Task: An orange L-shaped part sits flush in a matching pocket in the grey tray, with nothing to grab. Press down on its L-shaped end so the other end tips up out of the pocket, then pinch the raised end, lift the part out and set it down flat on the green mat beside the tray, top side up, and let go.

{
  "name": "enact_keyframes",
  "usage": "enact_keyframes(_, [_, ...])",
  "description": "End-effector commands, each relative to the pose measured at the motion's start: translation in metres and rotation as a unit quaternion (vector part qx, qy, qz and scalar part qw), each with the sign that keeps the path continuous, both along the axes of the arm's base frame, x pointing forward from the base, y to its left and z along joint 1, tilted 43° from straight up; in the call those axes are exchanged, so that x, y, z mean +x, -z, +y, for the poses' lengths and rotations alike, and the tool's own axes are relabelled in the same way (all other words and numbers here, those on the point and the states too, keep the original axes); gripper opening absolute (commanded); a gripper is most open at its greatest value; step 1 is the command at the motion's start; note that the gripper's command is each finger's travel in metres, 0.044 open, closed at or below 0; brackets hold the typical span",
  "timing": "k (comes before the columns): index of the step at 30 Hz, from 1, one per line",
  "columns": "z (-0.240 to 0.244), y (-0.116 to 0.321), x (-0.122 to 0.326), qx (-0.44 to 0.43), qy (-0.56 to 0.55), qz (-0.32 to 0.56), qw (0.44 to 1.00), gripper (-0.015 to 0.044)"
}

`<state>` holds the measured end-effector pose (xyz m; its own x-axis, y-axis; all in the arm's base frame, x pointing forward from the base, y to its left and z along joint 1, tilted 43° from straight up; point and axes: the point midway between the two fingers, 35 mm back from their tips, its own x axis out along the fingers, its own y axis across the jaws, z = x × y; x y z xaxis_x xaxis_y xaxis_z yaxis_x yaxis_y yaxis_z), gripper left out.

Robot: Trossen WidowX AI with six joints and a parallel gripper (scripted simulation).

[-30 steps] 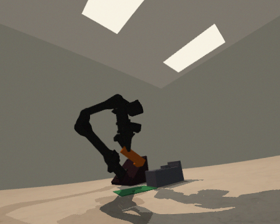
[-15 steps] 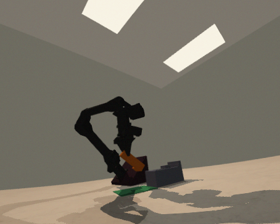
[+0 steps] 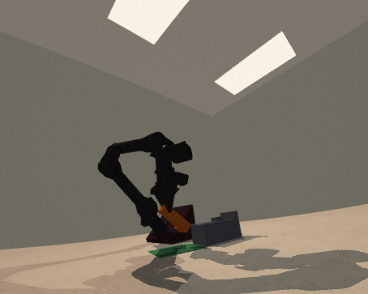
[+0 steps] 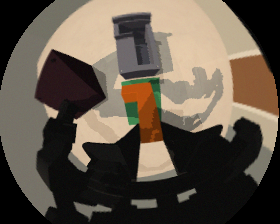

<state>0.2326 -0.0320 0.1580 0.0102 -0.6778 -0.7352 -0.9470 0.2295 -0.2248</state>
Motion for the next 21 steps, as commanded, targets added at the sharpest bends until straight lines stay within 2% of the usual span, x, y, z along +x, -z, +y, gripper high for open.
enact_keyframes(1, [-0.006, 0.006, -0.002, -0.003, -0.001, 0.005, 1.0, 0.0])
enact_keyframes(21, [-0.027, 0.029, -0.002, -0.004, -0.001, 0.005, 1.0, 0.0])
